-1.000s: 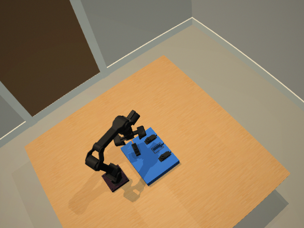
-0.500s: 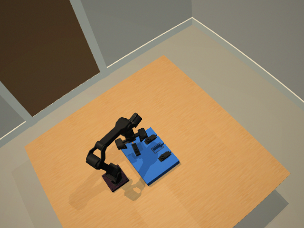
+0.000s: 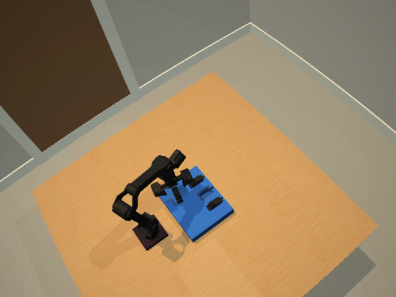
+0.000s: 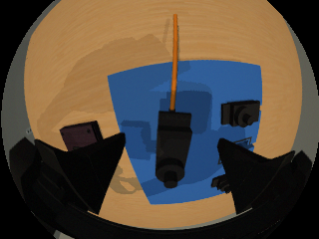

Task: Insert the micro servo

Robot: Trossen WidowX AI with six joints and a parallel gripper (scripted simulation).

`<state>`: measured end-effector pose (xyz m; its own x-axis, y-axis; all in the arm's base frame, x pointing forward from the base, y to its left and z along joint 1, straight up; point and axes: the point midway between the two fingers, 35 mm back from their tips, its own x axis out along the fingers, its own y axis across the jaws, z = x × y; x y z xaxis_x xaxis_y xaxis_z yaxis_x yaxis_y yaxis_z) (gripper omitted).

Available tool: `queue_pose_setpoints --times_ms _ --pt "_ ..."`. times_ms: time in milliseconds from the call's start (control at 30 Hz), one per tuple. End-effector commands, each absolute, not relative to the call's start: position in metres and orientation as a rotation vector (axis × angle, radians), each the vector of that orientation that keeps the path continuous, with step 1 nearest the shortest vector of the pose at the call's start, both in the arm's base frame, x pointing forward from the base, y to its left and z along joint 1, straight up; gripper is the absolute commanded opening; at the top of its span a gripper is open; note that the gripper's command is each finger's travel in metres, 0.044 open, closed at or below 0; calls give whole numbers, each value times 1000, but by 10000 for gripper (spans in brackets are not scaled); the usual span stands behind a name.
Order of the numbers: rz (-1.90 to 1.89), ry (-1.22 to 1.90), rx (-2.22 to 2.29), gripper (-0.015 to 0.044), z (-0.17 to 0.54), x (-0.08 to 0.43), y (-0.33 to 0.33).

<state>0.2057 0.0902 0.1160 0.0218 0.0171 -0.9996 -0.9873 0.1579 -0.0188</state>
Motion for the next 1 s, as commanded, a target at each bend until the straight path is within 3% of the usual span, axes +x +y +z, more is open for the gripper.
queue_pose_setpoints --times_ms 0,33,433,600,733,967 --pt "1086 1257 -1094 440 110 205 89" --pt "1086 1257 -1094 440 109 205 89" --pt "1086 1257 -1094 125 109 205 89" --pt "1086 1257 -1094 92 109 205 89" --pt "1086 1257 -1094 0 116 205 89" --pt "1087 1257 -1094 0 139 198 86"
